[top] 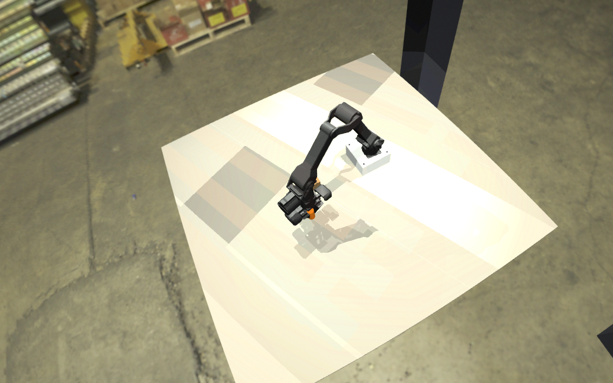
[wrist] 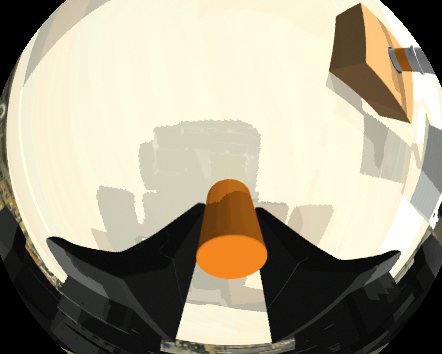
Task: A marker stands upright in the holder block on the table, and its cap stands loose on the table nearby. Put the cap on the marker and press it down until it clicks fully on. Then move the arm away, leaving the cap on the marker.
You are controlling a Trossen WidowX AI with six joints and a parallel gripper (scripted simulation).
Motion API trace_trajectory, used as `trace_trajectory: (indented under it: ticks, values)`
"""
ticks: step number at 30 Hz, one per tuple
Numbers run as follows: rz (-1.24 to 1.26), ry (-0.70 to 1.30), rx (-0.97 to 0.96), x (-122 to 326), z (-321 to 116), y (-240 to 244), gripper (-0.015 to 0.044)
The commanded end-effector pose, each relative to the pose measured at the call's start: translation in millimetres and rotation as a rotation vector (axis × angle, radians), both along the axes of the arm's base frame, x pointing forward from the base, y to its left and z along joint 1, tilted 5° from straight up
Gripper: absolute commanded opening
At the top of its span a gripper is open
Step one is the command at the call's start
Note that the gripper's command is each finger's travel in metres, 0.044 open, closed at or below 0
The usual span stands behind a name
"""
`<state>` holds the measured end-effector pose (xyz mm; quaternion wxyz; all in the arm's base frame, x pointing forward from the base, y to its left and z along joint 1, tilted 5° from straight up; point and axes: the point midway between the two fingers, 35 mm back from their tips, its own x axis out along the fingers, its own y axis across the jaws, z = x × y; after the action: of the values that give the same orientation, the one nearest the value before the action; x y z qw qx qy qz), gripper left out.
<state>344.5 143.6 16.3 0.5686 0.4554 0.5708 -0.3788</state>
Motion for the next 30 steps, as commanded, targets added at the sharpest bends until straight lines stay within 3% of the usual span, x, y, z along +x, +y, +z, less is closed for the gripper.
trace_trajectory:
  ticks: [1, 17, 30]
  values:
    - [-0.005, -0.003, -0.002, 0.7, 8.0, -0.8, 0.0]
    - [-0.005, -0.003, -0.003, -3.3, 59.3, -5.6, 0.0]
    - [-0.005, -0.002, -0.009, -13.0, 76.3, -57.3, 0.0]
